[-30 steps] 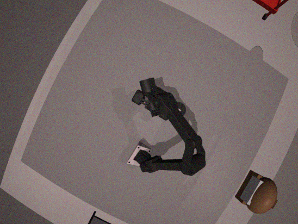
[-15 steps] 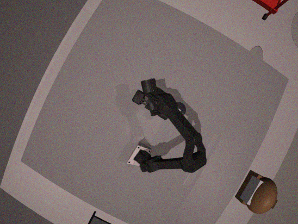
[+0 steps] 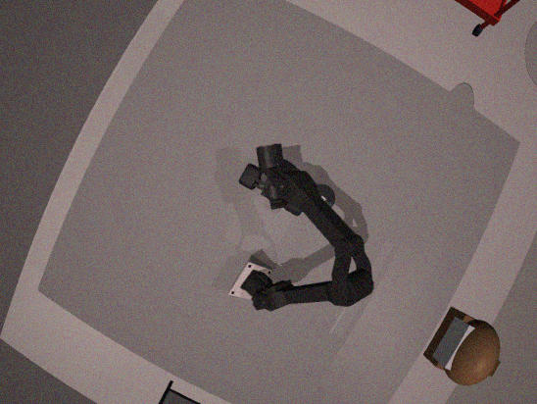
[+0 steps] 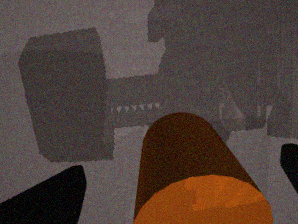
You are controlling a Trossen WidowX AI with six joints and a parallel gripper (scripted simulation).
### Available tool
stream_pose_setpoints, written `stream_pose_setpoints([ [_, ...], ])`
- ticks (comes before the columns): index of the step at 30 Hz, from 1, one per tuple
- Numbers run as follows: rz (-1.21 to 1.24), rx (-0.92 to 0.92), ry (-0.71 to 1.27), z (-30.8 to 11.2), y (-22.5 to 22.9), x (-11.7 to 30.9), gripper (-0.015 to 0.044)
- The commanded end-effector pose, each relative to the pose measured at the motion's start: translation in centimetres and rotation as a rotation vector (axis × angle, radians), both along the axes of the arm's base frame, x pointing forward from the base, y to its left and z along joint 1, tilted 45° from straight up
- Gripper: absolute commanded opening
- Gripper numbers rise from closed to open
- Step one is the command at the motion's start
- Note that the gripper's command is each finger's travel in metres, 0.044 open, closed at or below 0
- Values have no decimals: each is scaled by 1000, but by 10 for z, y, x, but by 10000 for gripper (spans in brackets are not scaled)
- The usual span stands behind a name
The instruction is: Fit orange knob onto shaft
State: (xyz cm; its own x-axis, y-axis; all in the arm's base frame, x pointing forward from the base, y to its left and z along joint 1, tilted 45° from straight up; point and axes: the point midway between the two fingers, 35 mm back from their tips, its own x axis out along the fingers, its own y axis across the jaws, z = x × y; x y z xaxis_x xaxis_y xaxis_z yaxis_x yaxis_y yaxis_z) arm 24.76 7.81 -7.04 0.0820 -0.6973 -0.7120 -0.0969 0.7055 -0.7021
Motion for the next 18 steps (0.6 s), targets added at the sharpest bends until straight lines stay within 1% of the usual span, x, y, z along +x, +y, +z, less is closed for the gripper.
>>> stream_pose_setpoints([
  [1, 4, -6, 3, -5, -7, -1, 440],
  [5, 4, -6, 3, -8, -10, -1, 440],
  [16, 4, -6, 3, -8, -10, -1, 151],
  [18, 4, -6, 3, -8, -10, -1, 138],
])
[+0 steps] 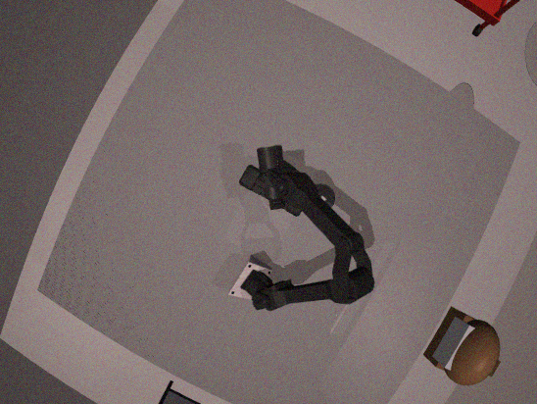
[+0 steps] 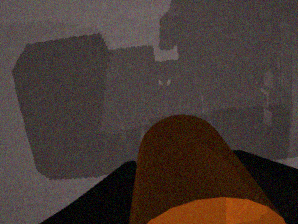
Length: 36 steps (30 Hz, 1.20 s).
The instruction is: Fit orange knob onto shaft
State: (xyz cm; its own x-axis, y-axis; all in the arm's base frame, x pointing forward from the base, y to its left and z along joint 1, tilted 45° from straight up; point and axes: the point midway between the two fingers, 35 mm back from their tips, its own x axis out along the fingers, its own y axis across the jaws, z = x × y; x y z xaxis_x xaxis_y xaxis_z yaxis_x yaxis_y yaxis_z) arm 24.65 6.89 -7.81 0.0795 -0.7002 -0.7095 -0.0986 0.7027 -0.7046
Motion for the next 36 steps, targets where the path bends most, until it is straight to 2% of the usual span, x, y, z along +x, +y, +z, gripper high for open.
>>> stream_pose_setpoints([
  [1, 4, -2, 0, 0, 0, 0, 131],
  [3, 4, -2, 0, 0, 0, 0, 118],
  [8, 5, 2, 1, 9, 13, 1, 0],
  [26, 5, 3, 3, 93, 97, -20, 0],
  [36, 7, 43, 11, 96, 100, -20, 0],
])
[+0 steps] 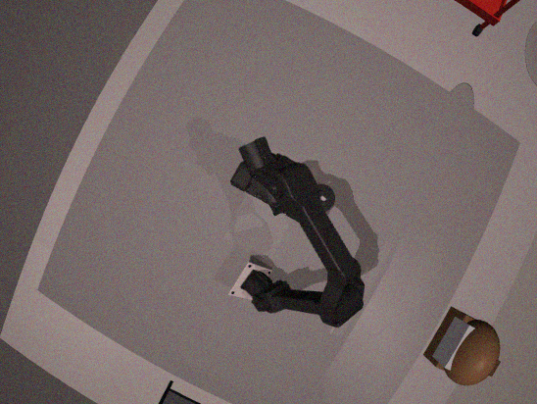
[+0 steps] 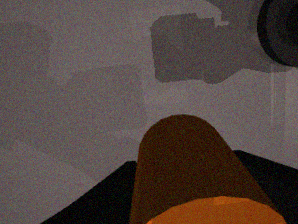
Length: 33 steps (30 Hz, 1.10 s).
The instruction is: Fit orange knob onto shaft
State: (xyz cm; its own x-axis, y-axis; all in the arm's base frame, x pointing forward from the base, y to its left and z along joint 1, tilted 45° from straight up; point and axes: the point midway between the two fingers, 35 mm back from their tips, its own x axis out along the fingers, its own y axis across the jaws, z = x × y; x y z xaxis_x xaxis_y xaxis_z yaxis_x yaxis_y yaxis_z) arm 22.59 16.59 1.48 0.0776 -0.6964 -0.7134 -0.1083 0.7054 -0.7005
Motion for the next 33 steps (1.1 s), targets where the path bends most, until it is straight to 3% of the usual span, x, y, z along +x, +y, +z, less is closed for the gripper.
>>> stream_pose_setpoints([
  [1, 1, 62, 7, 4, 5, 2, 0],
  [33, -12, 749, 101, 53, 53, 15, 0],
])
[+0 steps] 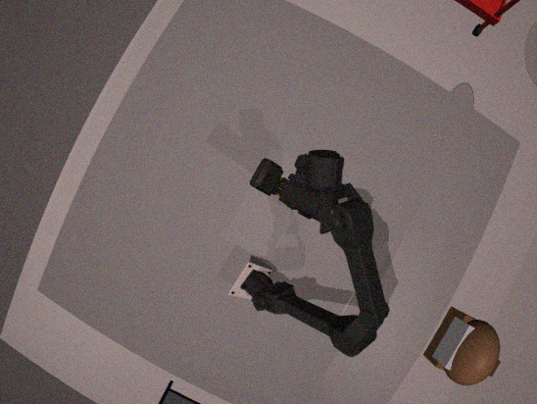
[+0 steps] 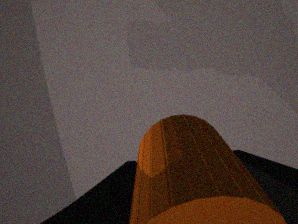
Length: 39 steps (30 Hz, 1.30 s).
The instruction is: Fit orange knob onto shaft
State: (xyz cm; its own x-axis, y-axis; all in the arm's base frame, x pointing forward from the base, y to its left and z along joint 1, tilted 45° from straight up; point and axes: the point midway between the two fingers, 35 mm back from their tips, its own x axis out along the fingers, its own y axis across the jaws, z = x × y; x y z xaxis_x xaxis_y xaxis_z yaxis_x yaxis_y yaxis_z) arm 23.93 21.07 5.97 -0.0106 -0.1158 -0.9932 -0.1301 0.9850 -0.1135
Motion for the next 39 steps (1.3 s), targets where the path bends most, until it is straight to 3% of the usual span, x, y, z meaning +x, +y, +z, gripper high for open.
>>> stream_pose_setpoints([
  [1, 5, 115, 10, 9, 9, 2, 0],
  [9, 2, 280, 31, 20, 21, 5, 0],
  [27, -1, 401, 47, 20, 17, 5, 0],
  [39, -10, 364, 48, 17, 15, 6, 0],
])
